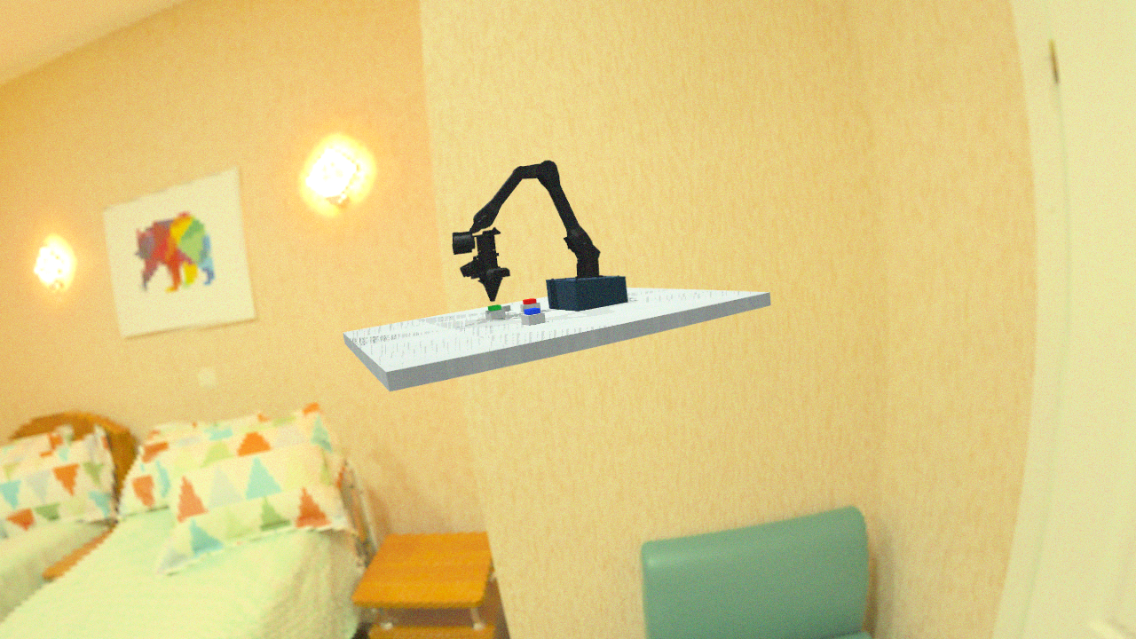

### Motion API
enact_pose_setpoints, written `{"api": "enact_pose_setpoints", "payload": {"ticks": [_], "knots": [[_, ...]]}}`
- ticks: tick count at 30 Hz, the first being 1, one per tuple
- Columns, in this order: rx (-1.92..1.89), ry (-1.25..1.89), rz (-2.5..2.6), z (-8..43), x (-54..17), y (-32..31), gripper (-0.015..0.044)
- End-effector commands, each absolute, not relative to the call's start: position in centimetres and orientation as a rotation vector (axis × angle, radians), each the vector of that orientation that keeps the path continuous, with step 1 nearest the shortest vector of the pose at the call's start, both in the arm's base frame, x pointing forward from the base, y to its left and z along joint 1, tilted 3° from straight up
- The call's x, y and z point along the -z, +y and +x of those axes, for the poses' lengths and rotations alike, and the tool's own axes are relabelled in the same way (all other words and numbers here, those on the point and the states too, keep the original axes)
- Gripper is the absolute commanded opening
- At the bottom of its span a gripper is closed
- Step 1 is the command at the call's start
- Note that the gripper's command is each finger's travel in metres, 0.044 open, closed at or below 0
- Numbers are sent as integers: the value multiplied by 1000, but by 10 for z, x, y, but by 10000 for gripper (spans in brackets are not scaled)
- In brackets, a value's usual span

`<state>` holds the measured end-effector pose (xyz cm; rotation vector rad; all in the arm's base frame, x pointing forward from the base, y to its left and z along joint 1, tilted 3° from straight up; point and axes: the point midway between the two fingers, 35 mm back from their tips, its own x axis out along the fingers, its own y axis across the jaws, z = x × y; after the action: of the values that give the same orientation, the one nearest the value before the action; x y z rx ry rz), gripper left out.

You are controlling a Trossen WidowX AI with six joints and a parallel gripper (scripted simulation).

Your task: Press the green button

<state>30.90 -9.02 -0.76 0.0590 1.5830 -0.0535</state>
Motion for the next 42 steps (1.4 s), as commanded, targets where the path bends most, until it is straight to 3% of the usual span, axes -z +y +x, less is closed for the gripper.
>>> {"api": "enact_pose_setpoints", "payload": {"ticks": [1, 29, 37, 42], "knots": [[51, 1590, 66, 306, 15, -89, 20], [51, 1590, 66, 305, 30, -88, 20], [51, 1590, 66, 306, -5, -89, 20], [51, 1583, 71, 318, -18, -35, 151]]}}
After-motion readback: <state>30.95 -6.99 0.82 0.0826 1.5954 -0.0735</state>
